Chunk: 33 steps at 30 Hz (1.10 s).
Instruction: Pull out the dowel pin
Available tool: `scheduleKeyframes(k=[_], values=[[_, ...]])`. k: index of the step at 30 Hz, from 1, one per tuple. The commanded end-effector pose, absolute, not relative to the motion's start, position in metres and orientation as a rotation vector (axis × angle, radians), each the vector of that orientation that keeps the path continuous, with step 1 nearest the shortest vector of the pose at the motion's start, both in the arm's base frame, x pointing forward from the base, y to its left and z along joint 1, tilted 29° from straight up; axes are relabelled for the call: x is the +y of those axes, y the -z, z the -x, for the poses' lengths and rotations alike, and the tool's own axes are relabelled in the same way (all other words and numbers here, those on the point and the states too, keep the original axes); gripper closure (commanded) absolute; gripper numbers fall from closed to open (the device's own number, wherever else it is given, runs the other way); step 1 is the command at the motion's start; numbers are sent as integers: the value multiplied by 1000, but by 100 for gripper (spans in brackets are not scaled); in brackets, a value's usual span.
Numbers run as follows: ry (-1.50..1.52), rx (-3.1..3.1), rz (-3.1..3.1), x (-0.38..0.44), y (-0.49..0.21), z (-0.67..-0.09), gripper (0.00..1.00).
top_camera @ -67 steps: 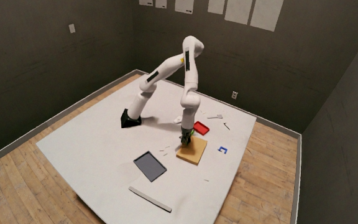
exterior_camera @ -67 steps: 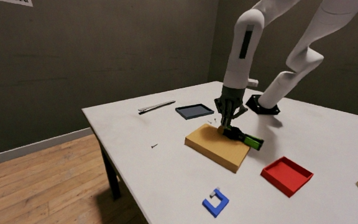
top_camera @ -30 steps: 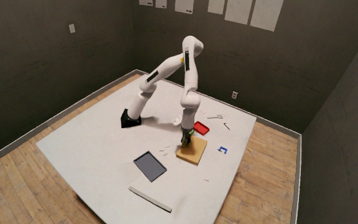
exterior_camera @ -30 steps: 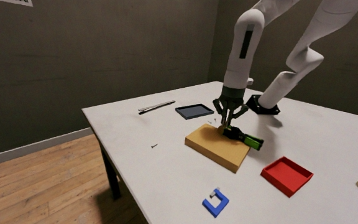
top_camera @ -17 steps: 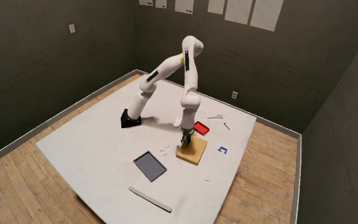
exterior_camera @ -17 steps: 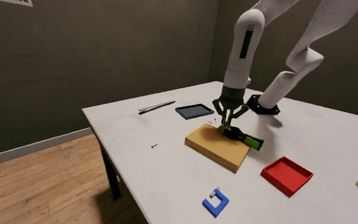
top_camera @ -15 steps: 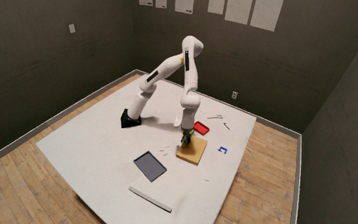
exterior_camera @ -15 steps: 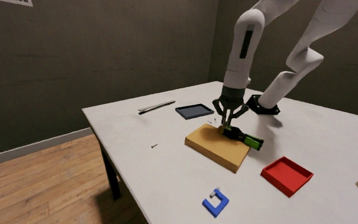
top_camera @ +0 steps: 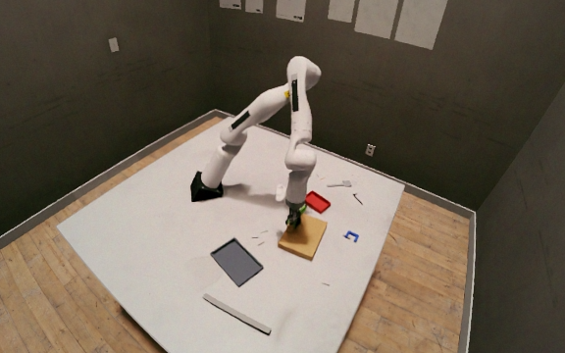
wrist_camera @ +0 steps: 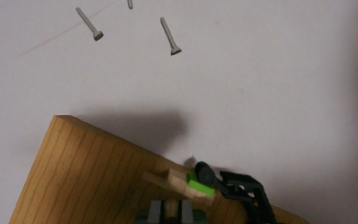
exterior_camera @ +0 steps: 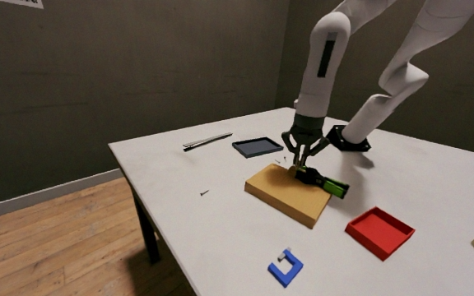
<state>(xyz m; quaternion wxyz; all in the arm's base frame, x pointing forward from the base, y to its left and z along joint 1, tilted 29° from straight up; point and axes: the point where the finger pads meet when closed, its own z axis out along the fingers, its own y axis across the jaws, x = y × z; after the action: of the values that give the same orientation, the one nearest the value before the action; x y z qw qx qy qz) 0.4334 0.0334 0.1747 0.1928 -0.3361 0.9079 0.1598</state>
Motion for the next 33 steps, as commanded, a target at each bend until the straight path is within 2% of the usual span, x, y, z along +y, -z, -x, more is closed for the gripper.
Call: scheduleKeyframes(k=[1, 33], values=[[-423, 2528, 966, 30, -177, -438, 90], [-348, 2367, 1260, 29, -178, -438, 90]])
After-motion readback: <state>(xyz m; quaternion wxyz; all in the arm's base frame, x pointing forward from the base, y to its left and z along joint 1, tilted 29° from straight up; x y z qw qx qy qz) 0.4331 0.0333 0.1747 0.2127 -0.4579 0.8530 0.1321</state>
